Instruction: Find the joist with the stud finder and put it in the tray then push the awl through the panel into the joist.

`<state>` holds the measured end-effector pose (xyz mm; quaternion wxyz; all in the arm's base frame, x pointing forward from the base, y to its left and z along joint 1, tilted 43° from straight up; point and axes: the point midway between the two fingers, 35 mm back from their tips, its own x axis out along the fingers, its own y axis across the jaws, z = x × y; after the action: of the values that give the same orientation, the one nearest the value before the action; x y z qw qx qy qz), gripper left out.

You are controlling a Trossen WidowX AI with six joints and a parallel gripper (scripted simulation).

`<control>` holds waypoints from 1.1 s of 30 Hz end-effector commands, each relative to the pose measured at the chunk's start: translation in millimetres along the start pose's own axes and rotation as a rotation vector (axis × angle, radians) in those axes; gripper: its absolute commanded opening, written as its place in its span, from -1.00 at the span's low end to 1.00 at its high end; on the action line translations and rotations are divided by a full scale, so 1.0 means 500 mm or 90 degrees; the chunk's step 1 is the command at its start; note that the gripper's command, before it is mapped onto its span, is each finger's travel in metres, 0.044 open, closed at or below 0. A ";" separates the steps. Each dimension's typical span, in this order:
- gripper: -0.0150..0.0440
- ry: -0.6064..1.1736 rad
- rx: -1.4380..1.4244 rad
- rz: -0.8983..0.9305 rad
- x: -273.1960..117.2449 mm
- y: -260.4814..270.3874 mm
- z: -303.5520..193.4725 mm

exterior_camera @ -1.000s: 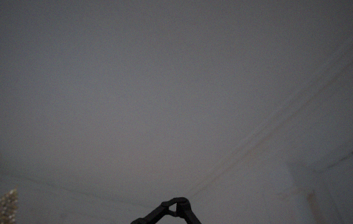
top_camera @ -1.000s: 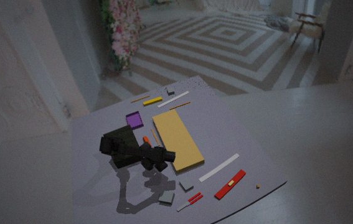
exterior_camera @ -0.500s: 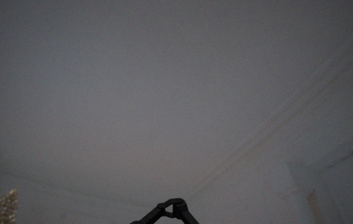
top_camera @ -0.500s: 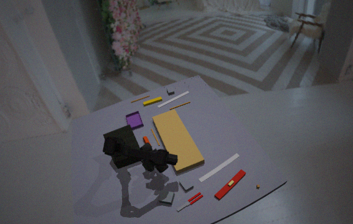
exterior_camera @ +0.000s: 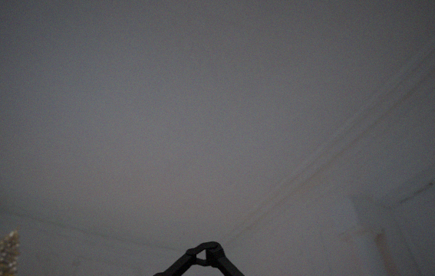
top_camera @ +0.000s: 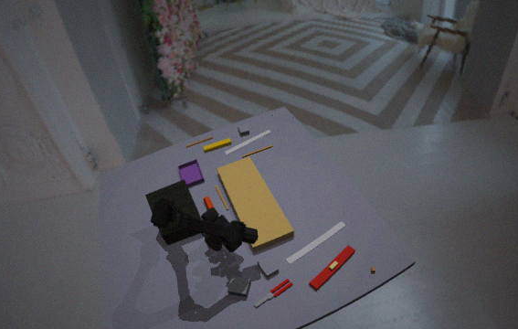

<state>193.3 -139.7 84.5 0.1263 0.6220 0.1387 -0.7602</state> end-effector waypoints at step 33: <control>-0.31 0.008 0.012 -0.049 0.035 0.049 0.002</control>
<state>198.1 -163.6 65.7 0.0903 0.6217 0.1559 -0.7623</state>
